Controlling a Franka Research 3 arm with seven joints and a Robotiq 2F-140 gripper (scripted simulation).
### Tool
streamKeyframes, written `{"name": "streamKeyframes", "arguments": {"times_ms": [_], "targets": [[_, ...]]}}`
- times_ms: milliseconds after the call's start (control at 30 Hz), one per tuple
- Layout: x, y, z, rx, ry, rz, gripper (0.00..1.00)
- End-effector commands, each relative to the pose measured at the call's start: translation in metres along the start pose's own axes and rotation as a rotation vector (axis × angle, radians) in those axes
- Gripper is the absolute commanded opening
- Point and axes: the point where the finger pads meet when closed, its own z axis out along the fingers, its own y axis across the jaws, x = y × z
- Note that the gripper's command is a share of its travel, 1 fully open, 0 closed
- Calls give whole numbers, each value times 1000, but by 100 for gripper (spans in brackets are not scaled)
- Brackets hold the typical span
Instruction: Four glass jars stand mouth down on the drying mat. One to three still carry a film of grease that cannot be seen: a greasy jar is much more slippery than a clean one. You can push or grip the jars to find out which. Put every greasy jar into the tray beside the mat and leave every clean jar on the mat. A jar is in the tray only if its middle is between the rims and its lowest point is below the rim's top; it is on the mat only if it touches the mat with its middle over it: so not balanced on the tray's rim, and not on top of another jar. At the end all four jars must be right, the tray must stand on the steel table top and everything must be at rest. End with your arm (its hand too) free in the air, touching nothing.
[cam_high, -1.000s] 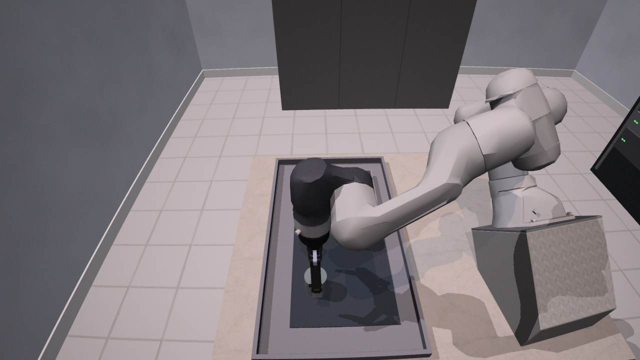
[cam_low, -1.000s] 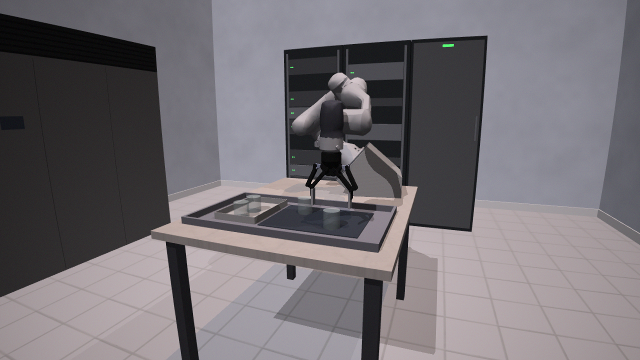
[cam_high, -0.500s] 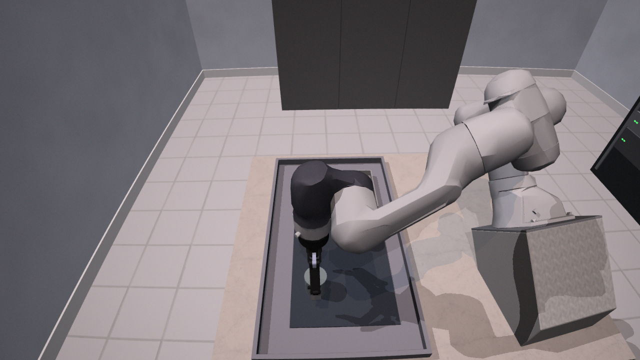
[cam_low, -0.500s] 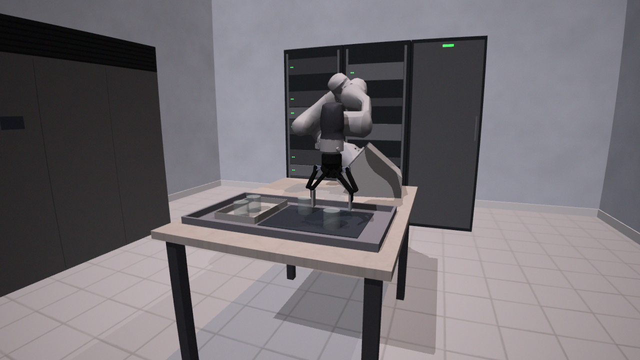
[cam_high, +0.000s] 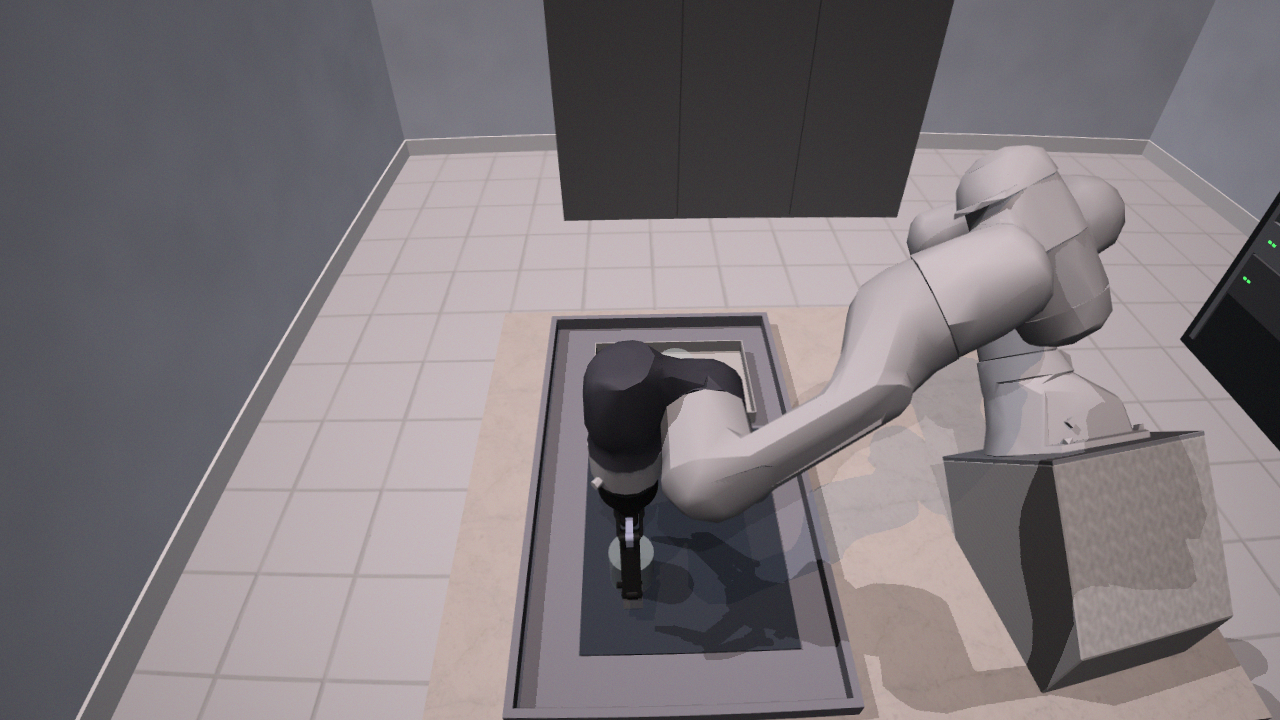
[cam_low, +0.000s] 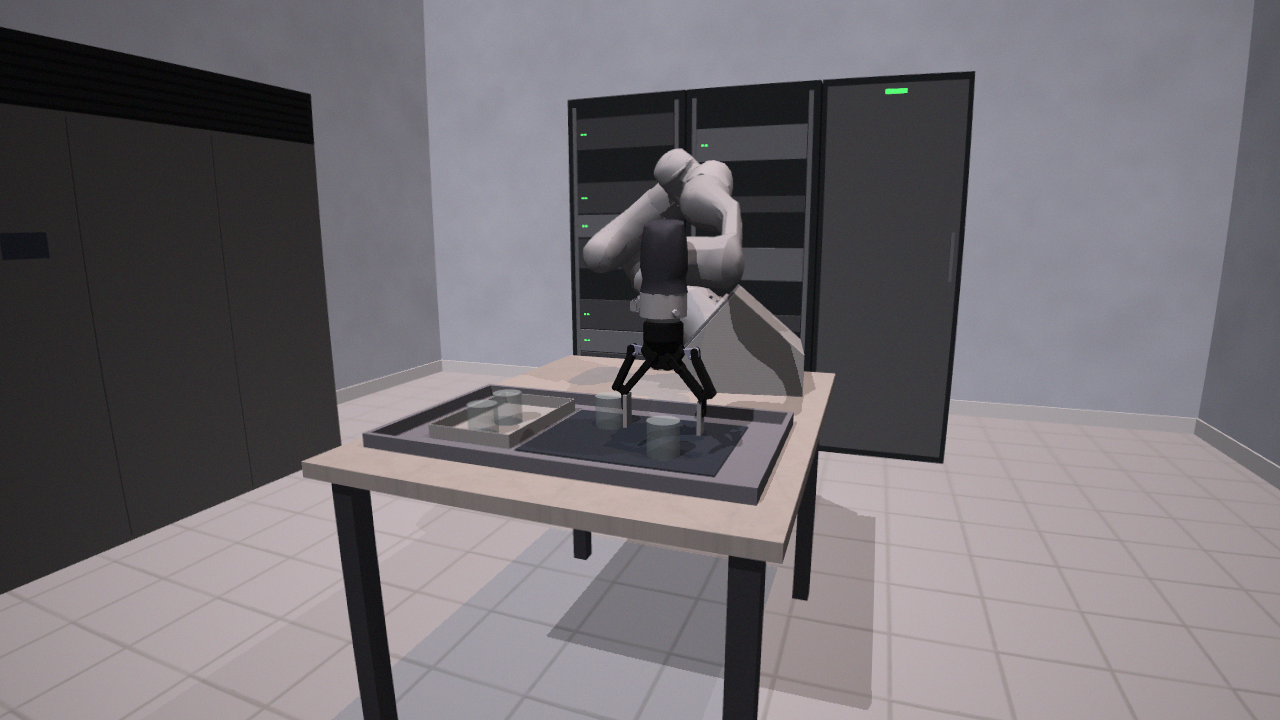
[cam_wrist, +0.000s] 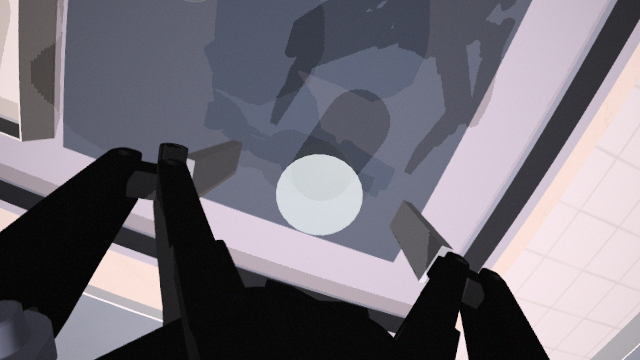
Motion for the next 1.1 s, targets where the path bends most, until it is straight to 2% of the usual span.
{"name": "streamKeyframes", "arguments": {"times_ms": [0, 200, 533, 567, 1000, 1067], "targets": [[-4, 0, 7, -2, -12, 7, 100], [-4, 0, 15, -2, -12, 7, 100], [-4, 0, 15, -2, -12, 7, 100], [-4, 0, 15, -2, -12, 7, 62], [-4, 0, 15, -2, -12, 7, 62], [-4, 0, 15, -2, -12, 7, 59]]}}
